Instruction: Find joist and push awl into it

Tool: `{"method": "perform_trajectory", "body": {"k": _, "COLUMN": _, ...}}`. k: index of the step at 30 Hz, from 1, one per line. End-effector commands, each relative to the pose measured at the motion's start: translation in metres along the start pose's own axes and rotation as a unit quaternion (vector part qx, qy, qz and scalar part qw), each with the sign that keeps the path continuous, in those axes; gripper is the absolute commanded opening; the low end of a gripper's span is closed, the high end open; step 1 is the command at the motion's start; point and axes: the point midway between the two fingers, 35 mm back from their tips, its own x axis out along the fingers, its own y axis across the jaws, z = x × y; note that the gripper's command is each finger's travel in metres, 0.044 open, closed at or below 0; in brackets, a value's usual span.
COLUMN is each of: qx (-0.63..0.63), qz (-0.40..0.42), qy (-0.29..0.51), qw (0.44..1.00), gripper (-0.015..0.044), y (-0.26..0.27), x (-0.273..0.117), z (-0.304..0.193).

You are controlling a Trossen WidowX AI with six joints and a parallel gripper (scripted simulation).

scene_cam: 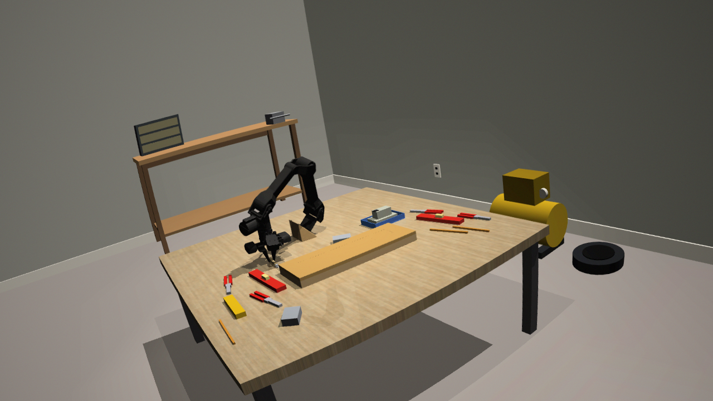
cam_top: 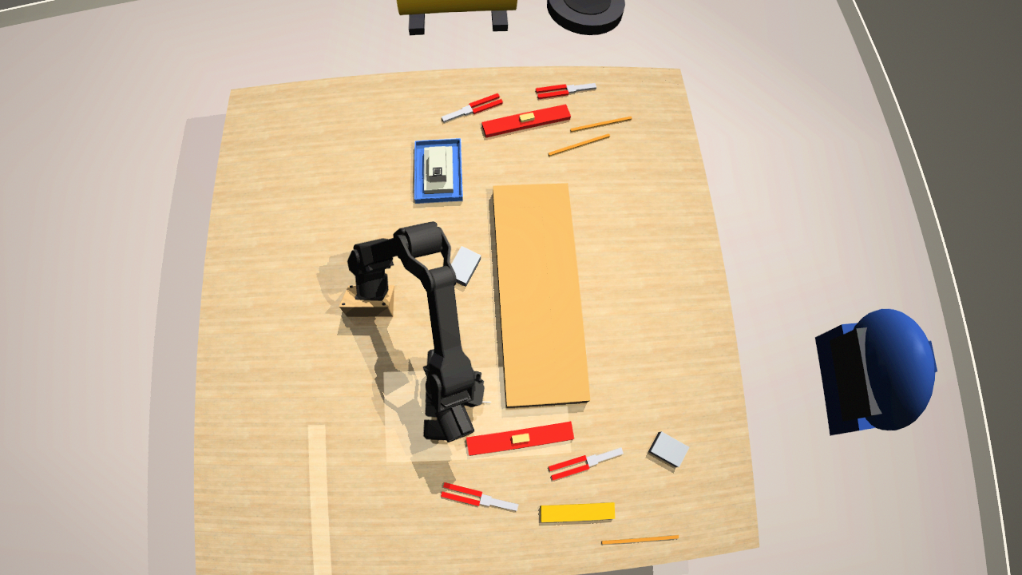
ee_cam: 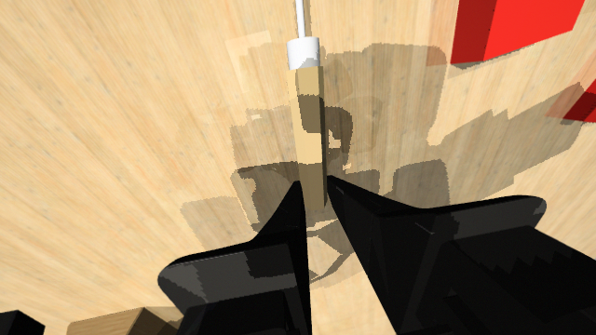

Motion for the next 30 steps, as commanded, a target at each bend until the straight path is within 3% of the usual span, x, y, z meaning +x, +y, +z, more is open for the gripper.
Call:
{"method": "perform_trajectory", "body": {"k": 1, "qx": 0.002, "qz": 0.001, "qy": -0.001, "qw": 1.000, "gripper": 0.0013, "y": 0.000, "x": 0.001, "z": 0.000}}
{"method": "perform_trajectory", "body": {"k": 6, "qx": 0.002, "qz": 0.001, "qy": -0.001, "qw": 1.000, "gripper": 0.0000, "y": -0.002, "x": -0.013, "z": 0.001}}
{"method": "perform_trajectory", "body": {"k": 25, "qx": 0.003, "qz": 0.000, "qy": -0.001, "qw": 1.000, "gripper": 0.0000, "y": -0.001, "x": -0.119, "z": -0.009}}
{"method": "perform_trajectory", "body": {"k": 30, "qx": 0.003, "qz": 0.000, "qy": -0.001, "qw": 1.000, "gripper": 0.0000, "y": -0.001, "x": -0.123, "z": -0.010}}
